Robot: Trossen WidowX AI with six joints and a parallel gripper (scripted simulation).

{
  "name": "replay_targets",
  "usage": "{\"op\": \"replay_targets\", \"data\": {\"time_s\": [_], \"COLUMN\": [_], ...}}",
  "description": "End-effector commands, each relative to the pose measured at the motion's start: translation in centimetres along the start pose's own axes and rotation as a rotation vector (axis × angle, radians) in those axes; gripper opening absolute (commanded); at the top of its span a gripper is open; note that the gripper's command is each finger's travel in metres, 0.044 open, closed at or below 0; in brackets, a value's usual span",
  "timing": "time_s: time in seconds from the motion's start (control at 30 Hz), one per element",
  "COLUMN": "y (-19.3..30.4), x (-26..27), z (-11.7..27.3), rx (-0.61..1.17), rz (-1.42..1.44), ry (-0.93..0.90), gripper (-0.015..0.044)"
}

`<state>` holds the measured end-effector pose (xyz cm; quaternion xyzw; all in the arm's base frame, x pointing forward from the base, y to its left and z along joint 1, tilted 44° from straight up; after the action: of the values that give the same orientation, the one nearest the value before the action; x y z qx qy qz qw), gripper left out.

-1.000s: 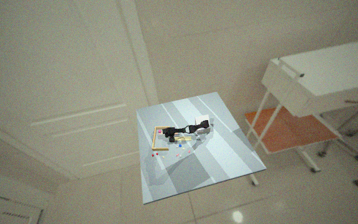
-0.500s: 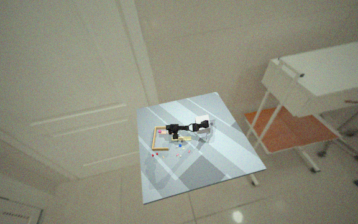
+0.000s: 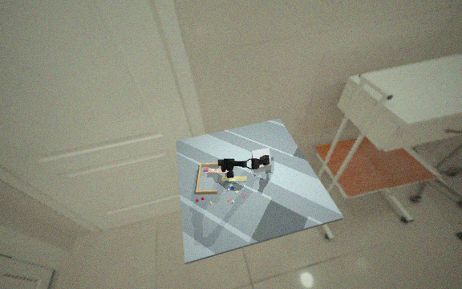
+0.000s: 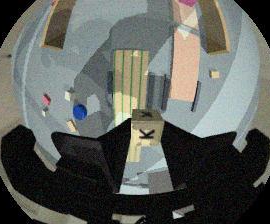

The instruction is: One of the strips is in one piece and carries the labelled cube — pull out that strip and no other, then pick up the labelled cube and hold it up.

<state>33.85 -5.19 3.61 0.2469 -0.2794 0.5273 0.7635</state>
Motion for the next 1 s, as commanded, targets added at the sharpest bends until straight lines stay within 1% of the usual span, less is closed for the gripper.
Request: {"op": "replay_targets", "data": {"time_s": [0.0, 0.2, 0.33, 0.57, 0.97], "y": [1.7, 3.8, 4.0, 4.0, 4.0], "x": [-0.4, -0.9, -1.0, -1.0, -1.0], "z": [0.1, 0.0, 0.0, 3.5, 3.6], "rx": [0.000, 0.001, 0.001, 0.001, 0.001], "rz": [0.005, 0.004, 0.004, 0.004, 0.004], "ry": [0.004, 0.004, 0.004, 0.006, 0.006], "gripper": [0.0000, 0.0000, 0.0000, 0.0000, 0.0000]}}
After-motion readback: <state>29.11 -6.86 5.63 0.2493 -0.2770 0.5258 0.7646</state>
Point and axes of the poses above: the point midway between the two fingers, 35 mm back from their tips, its own z axis back along the fingers, its own x axis across the jaws, y = z × x, the point moved 5 cm from there along z, back along the fingers, and after that the axes turned 2 degrees about z, right-handed, at the moved point
